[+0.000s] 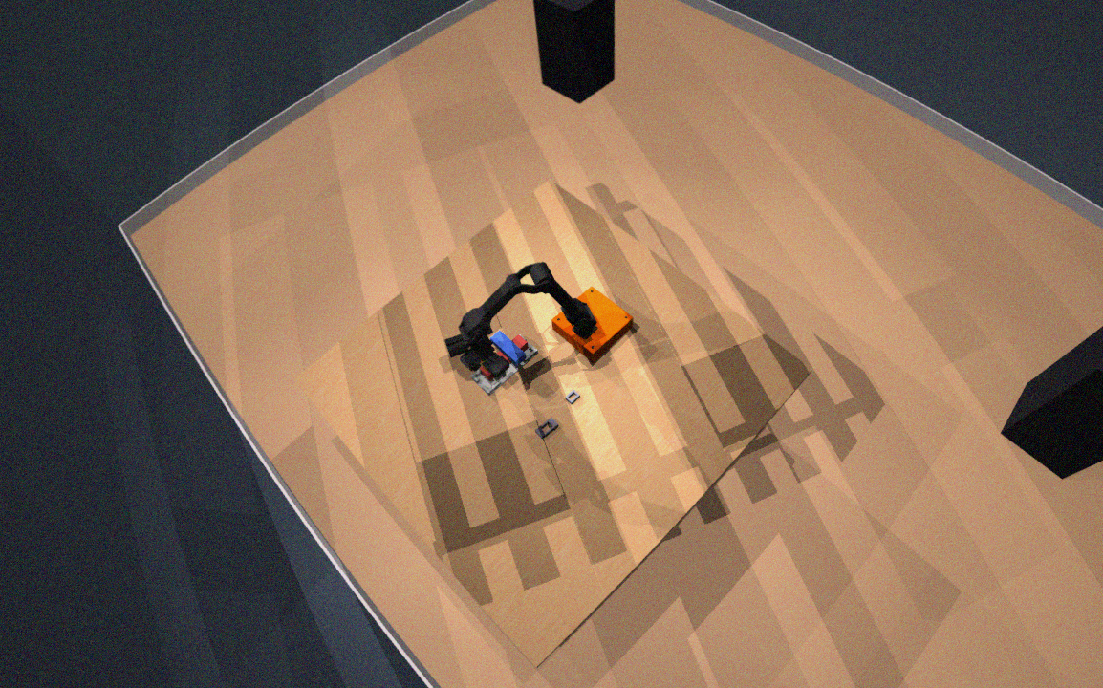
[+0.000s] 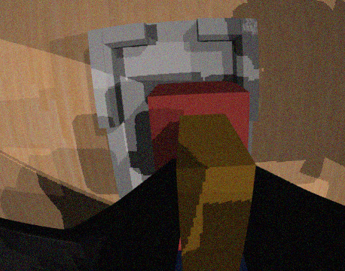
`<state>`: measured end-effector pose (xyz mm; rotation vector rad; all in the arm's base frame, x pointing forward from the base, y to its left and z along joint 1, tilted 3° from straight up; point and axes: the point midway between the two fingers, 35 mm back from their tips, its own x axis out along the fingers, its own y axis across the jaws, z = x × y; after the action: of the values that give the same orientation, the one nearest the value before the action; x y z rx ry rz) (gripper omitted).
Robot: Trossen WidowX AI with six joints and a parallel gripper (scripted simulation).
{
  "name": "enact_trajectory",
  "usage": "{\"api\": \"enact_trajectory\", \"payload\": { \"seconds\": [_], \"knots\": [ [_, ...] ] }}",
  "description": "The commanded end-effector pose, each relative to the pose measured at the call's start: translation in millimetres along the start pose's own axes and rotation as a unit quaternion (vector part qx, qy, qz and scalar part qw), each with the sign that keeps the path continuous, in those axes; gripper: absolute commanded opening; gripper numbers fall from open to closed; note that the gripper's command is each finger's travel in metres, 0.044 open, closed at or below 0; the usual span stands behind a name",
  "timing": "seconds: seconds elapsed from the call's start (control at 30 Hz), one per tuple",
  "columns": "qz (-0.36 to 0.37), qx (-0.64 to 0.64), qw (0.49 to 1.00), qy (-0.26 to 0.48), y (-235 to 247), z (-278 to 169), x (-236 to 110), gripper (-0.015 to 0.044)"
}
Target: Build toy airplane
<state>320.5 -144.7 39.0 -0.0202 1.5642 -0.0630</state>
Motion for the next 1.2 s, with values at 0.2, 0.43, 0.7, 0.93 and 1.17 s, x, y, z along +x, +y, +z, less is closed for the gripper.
{"api": "enact_trajectory", "payload": {
  "seconds": [0.2,0.43,0.7,0.93,1.17],
  "knots": [
    [0.0,0.0,1.0,0.0,0.0,0.1,-0.1,0.021],
    [0.0,0.0,1.0,0.0,0.0,0.1,-0.1,0.026],
    [-0.002,-0.002,1.0,-0.001,0.0,1.7,-81.9,0.026],
    [-0.002,-0.002,1.0,0.0,0.5,2.9,-91.4,0.026],
    [-0.002,-0.002,1.0,0.0,1.4,2.8,-91.4,0.026]
  ]
}}
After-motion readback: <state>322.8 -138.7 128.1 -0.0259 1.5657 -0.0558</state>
